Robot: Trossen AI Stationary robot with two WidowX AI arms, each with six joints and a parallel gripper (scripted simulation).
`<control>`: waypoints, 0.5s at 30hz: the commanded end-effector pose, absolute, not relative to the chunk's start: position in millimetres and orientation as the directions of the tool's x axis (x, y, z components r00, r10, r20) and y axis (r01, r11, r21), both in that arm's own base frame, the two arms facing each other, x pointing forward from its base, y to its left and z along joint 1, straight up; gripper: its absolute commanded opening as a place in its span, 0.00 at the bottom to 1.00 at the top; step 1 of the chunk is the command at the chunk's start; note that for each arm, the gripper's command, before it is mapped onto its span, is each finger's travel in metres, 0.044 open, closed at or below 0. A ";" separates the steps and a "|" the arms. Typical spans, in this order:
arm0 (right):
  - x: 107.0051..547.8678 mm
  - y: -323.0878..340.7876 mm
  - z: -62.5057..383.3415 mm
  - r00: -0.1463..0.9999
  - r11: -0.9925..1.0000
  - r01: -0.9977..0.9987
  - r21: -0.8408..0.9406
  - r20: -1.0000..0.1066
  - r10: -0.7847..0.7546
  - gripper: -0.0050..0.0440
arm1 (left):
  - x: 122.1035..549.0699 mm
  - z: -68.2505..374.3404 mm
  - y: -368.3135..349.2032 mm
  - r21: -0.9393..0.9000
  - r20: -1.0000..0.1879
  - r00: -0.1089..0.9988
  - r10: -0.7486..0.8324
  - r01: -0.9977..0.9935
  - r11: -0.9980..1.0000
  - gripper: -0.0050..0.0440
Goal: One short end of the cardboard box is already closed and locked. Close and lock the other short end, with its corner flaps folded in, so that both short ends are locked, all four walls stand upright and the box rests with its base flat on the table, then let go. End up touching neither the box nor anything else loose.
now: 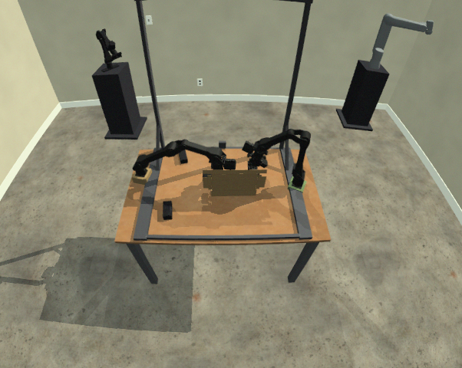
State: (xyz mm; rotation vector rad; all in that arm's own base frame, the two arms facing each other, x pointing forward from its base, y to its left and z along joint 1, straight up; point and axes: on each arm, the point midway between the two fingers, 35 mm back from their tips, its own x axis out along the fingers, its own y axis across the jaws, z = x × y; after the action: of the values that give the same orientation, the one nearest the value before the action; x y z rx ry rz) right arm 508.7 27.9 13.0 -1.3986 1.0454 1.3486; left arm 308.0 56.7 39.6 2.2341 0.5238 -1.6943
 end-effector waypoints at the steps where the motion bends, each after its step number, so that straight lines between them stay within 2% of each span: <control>1: 513.1 28.1 14.3 0.064 -0.231 -0.971 -0.065 -0.998 0.012 0.10 | 310.3 42.8 56.6 0.016 -0.961 0.255 0.111 0.448 -0.894 0.11; 15: 509.1 27.1 6.3 0.037 -0.231 -0.972 -0.039 -0.999 0.010 0.10 | 310.3 42.8 56.7 0.016 -0.961 0.255 0.111 0.448 -0.894 0.11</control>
State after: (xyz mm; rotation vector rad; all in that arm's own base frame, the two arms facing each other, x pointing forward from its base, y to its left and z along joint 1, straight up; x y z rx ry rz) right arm 507.8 27.9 -0.6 -1.3884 1.0595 1.3650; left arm 308.3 56.8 39.6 2.2349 0.5239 -1.6931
